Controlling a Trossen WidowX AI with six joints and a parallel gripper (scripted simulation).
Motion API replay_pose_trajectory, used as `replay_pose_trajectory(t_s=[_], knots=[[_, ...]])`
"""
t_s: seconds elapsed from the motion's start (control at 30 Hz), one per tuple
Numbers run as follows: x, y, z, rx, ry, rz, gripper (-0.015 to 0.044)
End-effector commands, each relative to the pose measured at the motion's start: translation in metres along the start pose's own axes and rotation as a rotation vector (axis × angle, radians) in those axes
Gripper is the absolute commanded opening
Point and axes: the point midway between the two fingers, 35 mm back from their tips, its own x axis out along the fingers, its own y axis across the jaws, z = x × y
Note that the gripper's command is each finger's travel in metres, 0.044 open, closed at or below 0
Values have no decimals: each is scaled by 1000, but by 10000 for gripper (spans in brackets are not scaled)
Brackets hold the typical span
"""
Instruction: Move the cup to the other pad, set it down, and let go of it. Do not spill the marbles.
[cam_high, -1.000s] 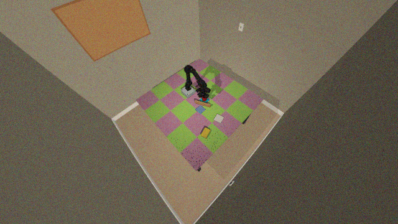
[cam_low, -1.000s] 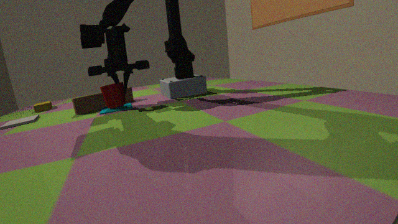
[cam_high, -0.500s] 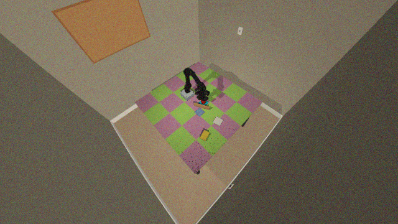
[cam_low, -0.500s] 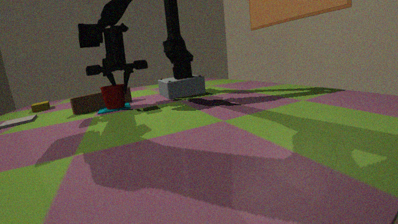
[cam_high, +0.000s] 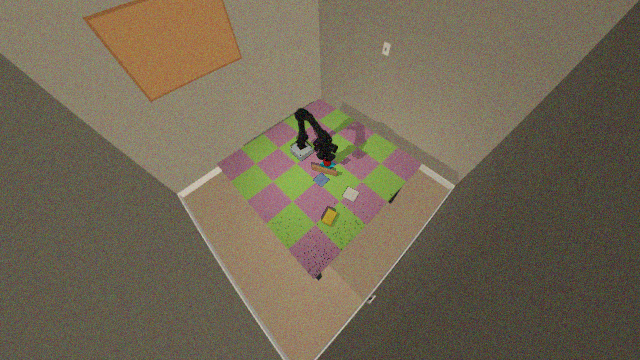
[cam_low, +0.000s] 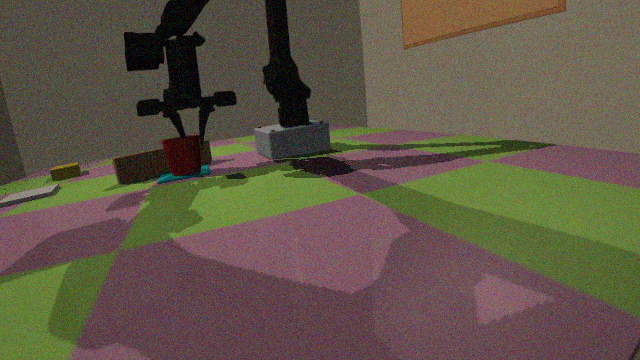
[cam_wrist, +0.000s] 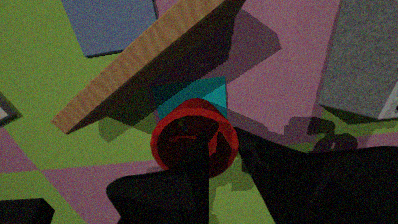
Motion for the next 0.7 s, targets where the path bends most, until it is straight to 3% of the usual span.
replay_pose_trajectory(t_s=[0.0,0.67], knots=[[-5,0,0,2,-1,1,128],[-32,2,-1,5,-4,-2,128]])
